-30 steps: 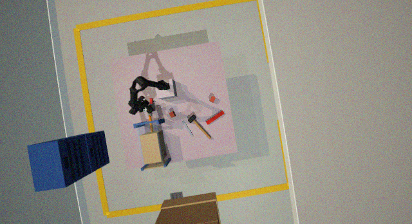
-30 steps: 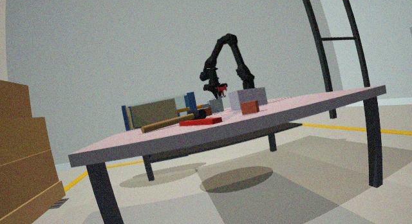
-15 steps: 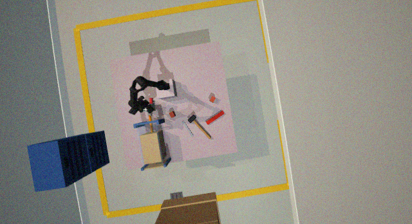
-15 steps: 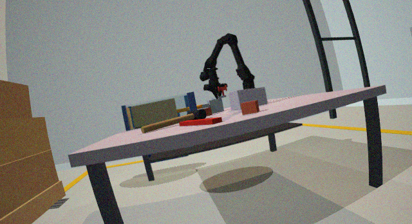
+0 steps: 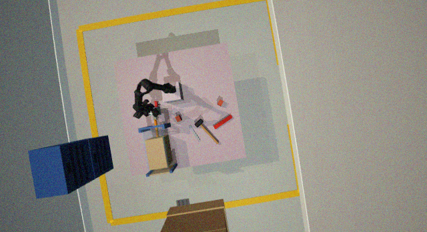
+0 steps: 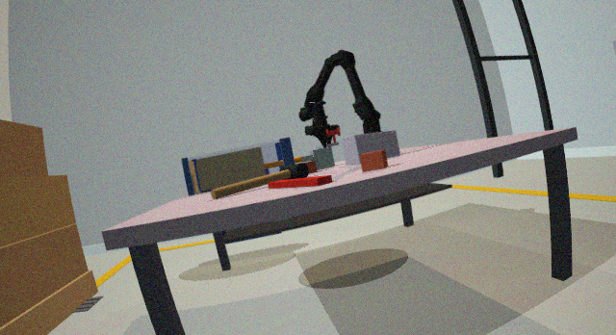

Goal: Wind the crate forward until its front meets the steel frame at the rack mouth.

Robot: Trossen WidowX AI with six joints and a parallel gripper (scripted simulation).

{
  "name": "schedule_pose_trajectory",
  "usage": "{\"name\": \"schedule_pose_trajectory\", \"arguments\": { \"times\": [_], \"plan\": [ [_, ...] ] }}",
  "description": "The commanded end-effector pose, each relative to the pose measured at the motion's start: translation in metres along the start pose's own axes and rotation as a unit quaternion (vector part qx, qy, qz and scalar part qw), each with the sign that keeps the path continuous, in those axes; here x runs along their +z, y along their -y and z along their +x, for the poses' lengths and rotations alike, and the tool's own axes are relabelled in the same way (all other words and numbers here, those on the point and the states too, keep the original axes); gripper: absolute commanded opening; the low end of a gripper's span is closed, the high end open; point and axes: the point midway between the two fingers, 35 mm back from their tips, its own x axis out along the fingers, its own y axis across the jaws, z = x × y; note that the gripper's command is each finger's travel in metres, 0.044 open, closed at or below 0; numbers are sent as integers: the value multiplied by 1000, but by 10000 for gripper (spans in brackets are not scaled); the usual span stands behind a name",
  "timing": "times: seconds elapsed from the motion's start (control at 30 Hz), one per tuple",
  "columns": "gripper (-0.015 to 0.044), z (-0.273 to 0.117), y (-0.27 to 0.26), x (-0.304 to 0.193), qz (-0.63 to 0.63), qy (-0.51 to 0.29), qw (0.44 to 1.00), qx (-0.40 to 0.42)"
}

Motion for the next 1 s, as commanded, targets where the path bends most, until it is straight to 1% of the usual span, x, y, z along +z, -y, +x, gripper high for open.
{"name": "schedule_pose_trajectory", "arguments": {
  "times": [0.0,0.57,0.83,0.97],
  "plan": [
    [0,4,2,0,-10,-2,1000,-2],
    [0,4,-3,0,35,-2,999,2],
    [0,4,-2,0,32,-2,999,2],
    [105,0,-1,0,28,1,1000,-1]
  ]
}}
